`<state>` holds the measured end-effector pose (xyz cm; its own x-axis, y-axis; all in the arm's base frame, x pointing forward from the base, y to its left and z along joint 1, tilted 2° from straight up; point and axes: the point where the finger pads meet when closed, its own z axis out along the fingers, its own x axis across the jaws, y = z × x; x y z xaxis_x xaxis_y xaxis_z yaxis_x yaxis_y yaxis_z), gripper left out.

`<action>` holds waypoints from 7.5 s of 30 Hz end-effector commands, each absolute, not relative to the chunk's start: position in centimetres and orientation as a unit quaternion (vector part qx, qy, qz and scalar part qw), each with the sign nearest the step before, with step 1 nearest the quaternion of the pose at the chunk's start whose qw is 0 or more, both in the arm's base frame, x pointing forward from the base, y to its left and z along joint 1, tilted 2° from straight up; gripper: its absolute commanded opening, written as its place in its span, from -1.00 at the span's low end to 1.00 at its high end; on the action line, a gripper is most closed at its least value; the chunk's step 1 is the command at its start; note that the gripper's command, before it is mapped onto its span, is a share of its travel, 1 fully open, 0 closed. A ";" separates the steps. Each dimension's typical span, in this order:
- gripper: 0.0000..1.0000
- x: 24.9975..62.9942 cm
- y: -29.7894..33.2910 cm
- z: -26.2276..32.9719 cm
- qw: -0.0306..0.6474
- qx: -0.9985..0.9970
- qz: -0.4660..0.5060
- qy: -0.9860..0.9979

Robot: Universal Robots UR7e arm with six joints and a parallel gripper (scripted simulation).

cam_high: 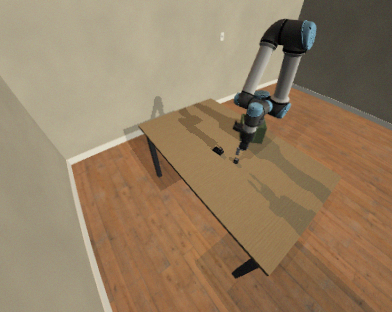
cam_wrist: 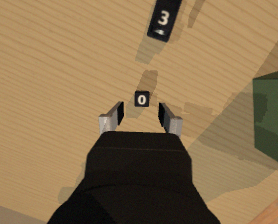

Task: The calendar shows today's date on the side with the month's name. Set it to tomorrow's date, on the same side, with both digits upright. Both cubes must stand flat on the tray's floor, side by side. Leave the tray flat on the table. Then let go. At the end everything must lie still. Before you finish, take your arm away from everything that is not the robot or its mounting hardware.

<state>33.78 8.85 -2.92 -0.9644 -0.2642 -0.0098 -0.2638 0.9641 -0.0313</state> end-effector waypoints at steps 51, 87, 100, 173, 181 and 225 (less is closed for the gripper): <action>1.00 36.0 8.9 -3.2 0.000 -0.583 -0.017 0.812; 1.00 36.1 9.7 -3.4 -0.007 -0.861 -0.015 0.508; 1.00 35.7 9.8 -3.6 -0.010 -0.939 -0.014 0.342; 0.74 33.7 8.8 -3.9 -0.015 -0.991 -0.008 -0.130; 0.74 33.7 8.8 -3.9 -0.015 -0.991 -0.008 -0.130; 0.74 33.7 8.7 -5.2 -0.015 -0.991 -0.008 -0.130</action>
<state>33.67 8.75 -4.75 0.9661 0.2581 0.0097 0.2577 -0.9657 0.0309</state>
